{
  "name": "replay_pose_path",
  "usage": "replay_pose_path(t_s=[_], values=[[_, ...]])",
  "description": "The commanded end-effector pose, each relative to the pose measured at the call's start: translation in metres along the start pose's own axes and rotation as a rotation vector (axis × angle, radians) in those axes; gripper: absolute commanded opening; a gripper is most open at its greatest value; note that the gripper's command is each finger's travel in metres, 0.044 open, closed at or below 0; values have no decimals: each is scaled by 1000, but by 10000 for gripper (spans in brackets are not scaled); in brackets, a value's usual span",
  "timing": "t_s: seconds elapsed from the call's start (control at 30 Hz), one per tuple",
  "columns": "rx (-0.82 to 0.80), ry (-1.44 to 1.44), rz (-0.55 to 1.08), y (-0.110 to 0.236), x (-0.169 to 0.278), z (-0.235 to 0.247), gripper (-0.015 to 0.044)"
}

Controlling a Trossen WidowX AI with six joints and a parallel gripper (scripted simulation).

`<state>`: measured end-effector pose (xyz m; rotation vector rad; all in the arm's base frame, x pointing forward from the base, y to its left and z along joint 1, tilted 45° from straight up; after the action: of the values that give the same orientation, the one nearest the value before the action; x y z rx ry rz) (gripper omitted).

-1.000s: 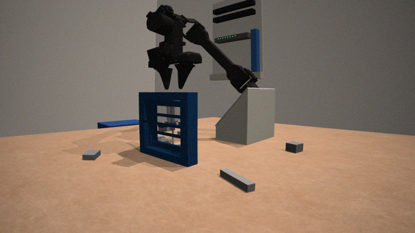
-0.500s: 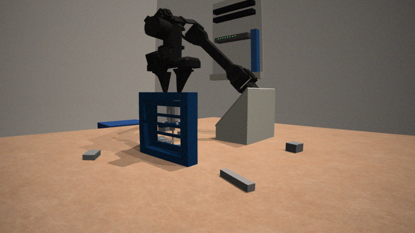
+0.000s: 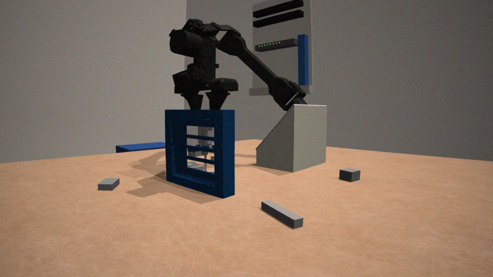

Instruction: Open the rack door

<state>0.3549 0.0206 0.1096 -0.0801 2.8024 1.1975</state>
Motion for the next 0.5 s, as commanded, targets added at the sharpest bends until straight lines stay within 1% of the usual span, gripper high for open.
replay_pose_path(t_s=[0.0,0.47], values=[[9,10,6,-8,2,0,296],[12,9,5,-30,4,-2,296]])
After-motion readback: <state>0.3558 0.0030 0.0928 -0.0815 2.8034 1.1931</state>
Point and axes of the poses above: the point midway between the two fingers, 35 mm back from their tips, its own y axis back along the fingers, its own z axis across the jaws, x = y × z, the point moved 4 cm from there along y, back along the fingers, and after that the axes turned 10 degrees about -y, right-handed, at the moved point
